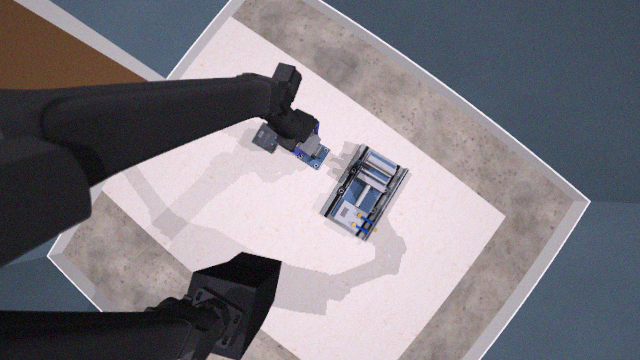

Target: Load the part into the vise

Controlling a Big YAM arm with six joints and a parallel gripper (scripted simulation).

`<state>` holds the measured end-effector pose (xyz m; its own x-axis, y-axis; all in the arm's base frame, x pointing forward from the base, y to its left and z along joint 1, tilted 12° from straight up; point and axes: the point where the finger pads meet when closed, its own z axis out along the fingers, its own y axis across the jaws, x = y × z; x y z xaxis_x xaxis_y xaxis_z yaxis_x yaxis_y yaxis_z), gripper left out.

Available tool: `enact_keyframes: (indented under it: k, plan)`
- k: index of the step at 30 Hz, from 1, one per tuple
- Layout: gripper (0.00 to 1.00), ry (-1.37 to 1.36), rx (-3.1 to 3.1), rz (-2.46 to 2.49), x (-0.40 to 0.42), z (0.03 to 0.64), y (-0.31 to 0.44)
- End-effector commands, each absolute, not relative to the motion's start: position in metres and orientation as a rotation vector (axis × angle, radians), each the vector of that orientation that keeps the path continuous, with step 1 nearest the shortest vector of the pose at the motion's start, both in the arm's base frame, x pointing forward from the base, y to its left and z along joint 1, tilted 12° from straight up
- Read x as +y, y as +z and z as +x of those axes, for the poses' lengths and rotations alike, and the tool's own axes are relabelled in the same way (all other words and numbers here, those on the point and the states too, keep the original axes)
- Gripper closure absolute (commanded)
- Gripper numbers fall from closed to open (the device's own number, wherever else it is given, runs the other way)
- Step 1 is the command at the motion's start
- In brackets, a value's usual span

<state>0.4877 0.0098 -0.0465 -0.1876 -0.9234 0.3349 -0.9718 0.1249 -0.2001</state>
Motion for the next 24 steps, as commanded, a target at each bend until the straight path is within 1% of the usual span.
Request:
enact_keyframes:
  k: [1, 9, 13, 14, 16, 24]
  plan:
    - [1.00, 0.580, -2.270, 1.956, 0.004, 0.493, -0.034]
    - [1.00, 0.485, -2.315, 2.022, 0.003, 0.491, -0.040]
    - [1.00, 0.479, -2.337, 2.043, 0.004, 0.493, -0.034]
    - [1.00, 0.446, -2.329, 2.045, 0.003, 0.489, -0.044]
    - [1.00, 0.448, -2.355, 2.067, 0.003, 0.493, -0.034]
    - [1.00, 0.363, -2.395, 2.124, 0.003, 0.492, -0.038]
